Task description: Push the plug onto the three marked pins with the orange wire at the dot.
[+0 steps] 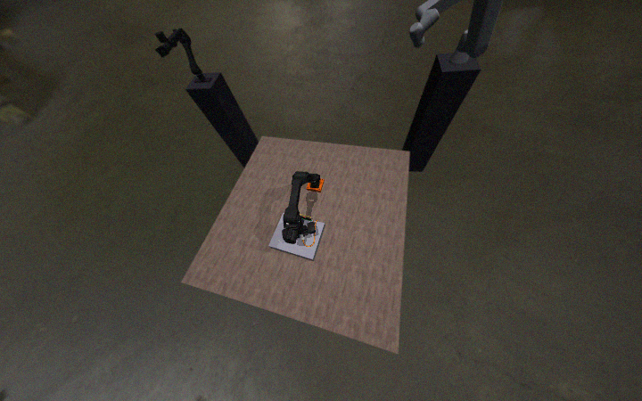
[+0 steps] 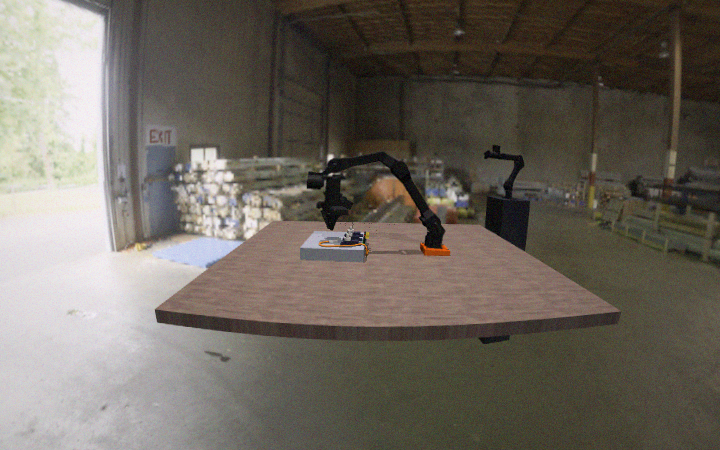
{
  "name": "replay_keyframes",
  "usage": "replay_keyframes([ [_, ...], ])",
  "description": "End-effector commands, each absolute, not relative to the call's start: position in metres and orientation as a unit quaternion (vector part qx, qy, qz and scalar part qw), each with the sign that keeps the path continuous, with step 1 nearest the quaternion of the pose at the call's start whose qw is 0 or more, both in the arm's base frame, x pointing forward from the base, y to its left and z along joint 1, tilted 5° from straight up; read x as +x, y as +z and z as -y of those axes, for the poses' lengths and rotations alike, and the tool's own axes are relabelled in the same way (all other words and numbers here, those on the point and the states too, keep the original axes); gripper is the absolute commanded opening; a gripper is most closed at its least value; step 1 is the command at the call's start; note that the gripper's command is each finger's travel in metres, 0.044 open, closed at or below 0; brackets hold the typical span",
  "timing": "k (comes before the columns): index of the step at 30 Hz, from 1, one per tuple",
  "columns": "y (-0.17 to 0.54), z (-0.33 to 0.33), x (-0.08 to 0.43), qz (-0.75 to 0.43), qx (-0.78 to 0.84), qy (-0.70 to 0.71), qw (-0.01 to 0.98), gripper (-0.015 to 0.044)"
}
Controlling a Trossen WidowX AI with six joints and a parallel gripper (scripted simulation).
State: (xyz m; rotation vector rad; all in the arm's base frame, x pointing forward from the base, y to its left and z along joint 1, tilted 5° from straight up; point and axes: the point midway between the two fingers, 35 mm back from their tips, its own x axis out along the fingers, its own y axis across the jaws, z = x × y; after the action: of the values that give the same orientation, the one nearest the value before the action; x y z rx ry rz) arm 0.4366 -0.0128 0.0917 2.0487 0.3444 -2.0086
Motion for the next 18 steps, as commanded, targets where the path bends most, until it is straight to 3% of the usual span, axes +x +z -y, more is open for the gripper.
replay_keyframes([
  [1,0.082,0.014,0.435,-0.089,0.689,-0.713,0.092,0.0115],
  [18,0.055,0.014,0.434,-0.087,0.688,-0.715,0.090,0.0115],
])
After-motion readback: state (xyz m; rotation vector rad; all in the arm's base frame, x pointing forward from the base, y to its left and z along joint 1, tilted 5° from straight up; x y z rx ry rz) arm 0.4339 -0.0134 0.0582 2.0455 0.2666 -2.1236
